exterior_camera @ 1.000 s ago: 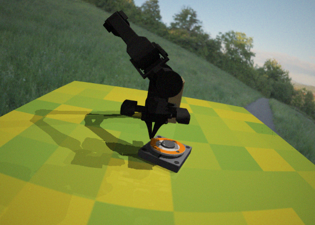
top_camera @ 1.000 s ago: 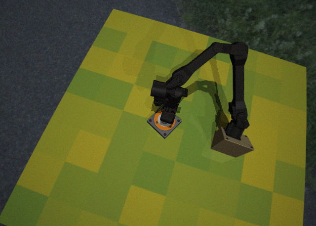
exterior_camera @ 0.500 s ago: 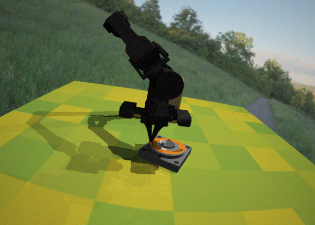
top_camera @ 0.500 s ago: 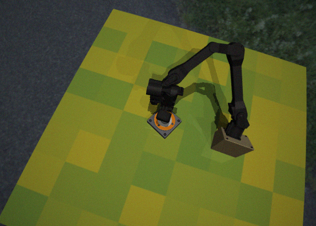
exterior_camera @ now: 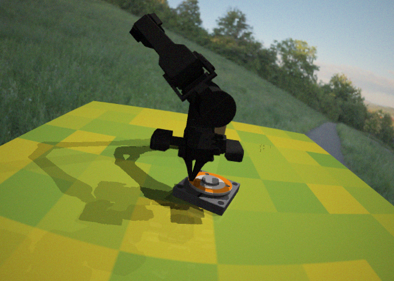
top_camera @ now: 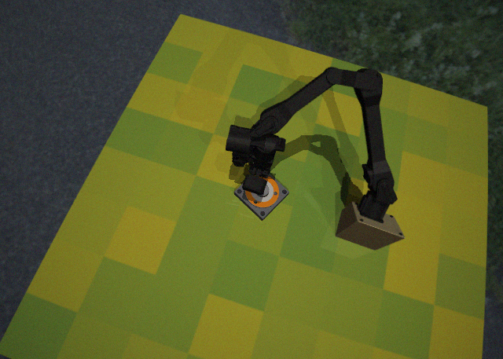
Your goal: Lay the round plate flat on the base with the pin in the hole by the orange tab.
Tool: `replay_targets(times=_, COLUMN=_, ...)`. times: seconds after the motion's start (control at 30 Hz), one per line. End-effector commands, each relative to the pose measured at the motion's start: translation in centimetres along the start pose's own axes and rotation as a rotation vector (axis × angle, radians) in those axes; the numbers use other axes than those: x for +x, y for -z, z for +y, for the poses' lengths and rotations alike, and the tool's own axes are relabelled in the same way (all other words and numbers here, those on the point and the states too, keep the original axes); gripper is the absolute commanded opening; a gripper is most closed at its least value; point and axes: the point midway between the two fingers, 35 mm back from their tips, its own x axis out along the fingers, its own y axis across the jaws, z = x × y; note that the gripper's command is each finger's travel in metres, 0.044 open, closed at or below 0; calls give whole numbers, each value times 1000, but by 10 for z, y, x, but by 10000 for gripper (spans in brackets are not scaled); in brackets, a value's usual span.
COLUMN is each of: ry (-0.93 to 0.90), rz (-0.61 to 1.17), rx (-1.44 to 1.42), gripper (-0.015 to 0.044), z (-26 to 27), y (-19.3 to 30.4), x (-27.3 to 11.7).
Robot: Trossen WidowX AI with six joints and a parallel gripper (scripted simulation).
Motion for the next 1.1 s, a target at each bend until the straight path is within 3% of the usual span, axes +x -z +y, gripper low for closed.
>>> replay_targets(times=0.0, ry=3, rz=3, rx=-3, gripper=0, z=4, y=-4, x=0)
replay_targets(times=0.8, ry=2, rz=2, rx=-3, gripper=0, z=14, y=-14, x=1)
replay_targets(times=1.07, ry=1, rz=2, rx=-3, gripper=0, z=12, y=-12, x=-40)
